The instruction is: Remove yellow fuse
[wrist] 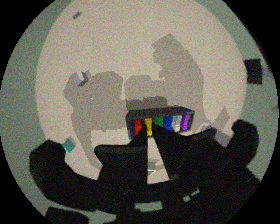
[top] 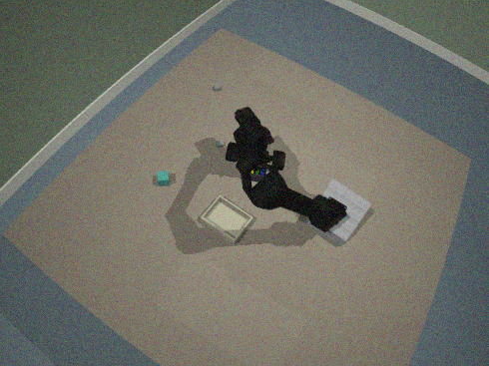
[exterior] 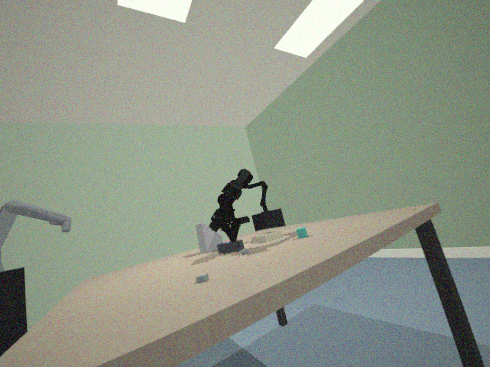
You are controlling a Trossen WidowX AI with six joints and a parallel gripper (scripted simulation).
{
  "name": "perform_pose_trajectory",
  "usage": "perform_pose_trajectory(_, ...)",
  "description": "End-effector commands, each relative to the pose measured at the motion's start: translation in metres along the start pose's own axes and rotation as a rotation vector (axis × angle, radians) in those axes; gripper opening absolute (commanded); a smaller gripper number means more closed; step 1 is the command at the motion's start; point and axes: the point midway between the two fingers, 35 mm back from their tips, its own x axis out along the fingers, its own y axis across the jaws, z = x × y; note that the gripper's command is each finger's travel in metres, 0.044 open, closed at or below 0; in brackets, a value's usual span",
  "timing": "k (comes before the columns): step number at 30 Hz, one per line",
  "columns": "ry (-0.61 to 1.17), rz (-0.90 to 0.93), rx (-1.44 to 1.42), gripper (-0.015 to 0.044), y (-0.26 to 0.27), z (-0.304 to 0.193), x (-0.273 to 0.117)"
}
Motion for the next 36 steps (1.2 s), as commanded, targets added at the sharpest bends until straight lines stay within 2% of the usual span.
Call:
perform_pose_trajectory(1,0.0,0.0,-0.001,0.0,0.0,0.0,0.0)
perform_pose_trajectory(36,-0.001,0.001,0.002,0.0,0.0,0.001,-0.017)
